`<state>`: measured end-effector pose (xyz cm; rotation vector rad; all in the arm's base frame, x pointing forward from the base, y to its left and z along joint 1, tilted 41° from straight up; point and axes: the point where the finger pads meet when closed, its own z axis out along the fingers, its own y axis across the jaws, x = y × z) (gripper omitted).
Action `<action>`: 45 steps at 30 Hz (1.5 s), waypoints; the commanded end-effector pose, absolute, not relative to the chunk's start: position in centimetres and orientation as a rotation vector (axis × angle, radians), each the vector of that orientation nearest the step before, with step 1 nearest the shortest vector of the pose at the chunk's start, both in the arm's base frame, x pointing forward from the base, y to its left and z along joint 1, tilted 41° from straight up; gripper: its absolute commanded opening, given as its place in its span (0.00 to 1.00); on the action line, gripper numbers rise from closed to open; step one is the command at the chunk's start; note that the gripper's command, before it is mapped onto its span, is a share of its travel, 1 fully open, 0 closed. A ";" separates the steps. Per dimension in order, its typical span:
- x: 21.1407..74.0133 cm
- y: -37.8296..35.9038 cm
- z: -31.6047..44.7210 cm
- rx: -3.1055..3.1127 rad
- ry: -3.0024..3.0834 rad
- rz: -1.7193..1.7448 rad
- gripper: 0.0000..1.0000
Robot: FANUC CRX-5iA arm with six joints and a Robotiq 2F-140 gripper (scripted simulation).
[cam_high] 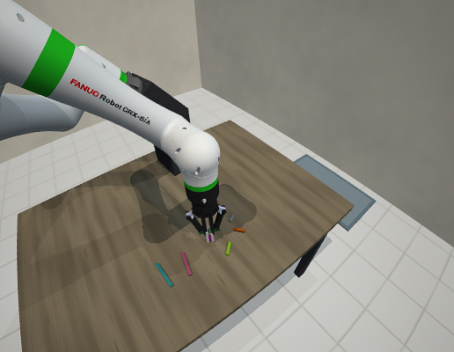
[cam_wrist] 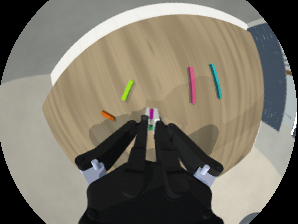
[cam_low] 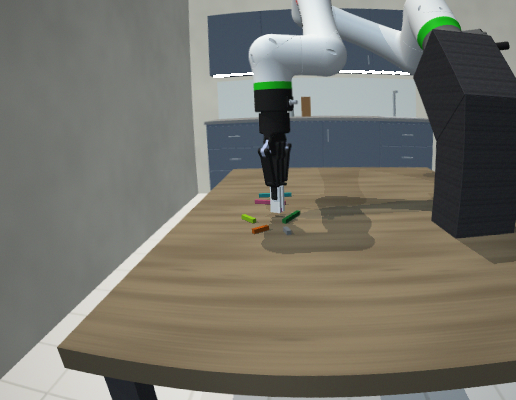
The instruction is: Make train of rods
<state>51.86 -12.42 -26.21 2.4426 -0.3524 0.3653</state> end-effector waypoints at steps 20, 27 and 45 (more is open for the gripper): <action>52.0 -12.8 -26.7 2.443 -0.352 0.365 0.03; 52.1 -13.1 -27.1 2.443 -0.352 0.365 0.03; 52.1 -13.1 -27.1 2.443 -0.352 0.365 0.03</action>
